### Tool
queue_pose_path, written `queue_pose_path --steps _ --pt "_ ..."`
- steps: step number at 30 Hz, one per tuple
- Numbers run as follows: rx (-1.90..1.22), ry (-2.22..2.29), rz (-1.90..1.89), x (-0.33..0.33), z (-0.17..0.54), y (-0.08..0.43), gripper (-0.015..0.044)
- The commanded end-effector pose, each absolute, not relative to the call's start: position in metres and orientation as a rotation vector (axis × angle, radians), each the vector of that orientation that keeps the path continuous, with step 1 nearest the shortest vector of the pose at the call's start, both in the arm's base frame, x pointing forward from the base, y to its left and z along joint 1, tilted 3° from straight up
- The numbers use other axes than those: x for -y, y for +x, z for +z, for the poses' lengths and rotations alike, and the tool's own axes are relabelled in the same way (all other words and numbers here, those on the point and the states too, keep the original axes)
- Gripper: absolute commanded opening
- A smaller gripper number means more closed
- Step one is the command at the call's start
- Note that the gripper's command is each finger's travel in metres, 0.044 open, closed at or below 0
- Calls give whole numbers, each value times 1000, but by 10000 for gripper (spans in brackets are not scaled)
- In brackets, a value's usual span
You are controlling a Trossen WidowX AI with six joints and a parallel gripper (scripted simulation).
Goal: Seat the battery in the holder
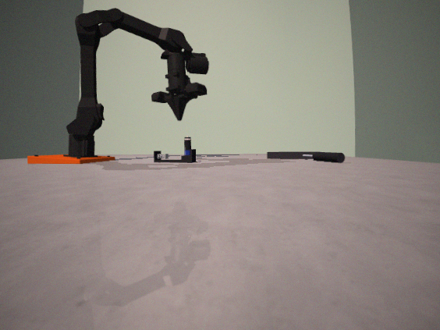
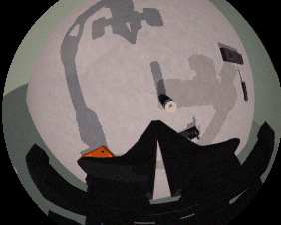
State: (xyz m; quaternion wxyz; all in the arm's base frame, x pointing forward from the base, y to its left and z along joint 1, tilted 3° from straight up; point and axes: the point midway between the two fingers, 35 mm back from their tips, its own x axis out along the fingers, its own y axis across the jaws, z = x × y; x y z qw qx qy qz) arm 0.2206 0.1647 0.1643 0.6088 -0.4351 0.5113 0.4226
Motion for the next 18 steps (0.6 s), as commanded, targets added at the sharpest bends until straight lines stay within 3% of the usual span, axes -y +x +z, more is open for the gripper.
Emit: queue_pose_path --steps 1,7,18 --pt "-1224 -1066 1021 -165 164 213 0" --pt "-1224 -1066 1021 -166 159 214 0" --pt "-1224 -1066 1021 -167 85 219 0"
